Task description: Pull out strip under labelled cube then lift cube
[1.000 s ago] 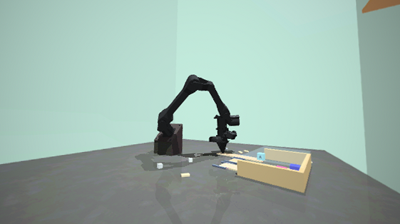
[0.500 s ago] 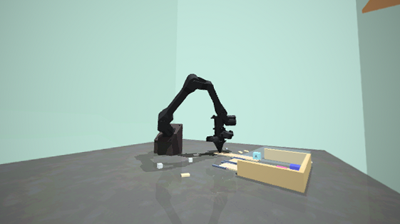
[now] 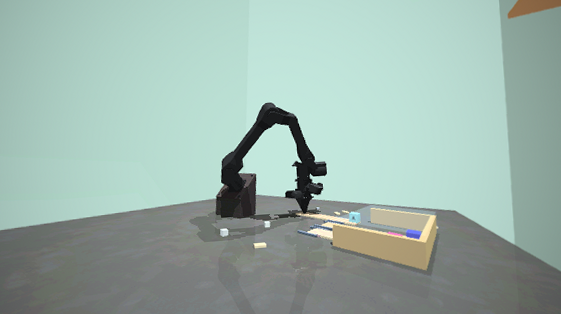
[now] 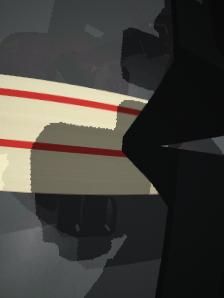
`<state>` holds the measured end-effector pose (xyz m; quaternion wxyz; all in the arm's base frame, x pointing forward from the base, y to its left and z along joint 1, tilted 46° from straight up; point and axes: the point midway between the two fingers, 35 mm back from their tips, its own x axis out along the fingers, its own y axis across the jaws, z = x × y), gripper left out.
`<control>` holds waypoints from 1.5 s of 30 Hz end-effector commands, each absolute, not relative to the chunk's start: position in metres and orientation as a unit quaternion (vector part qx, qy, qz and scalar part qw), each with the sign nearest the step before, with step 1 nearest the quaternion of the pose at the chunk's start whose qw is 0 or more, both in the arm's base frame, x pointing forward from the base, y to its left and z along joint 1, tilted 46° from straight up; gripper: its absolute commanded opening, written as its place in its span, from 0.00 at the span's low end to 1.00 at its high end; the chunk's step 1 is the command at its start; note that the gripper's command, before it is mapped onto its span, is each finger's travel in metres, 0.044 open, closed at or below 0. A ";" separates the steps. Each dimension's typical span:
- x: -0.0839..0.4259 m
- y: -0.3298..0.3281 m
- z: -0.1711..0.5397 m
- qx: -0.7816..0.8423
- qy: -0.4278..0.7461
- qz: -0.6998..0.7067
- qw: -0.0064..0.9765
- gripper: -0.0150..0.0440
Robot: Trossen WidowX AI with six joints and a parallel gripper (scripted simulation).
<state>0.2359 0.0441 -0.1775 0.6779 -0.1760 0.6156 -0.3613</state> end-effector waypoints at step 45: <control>0.266 0.072 -0.145 -0.203 0.642 -0.338 0.657 0.57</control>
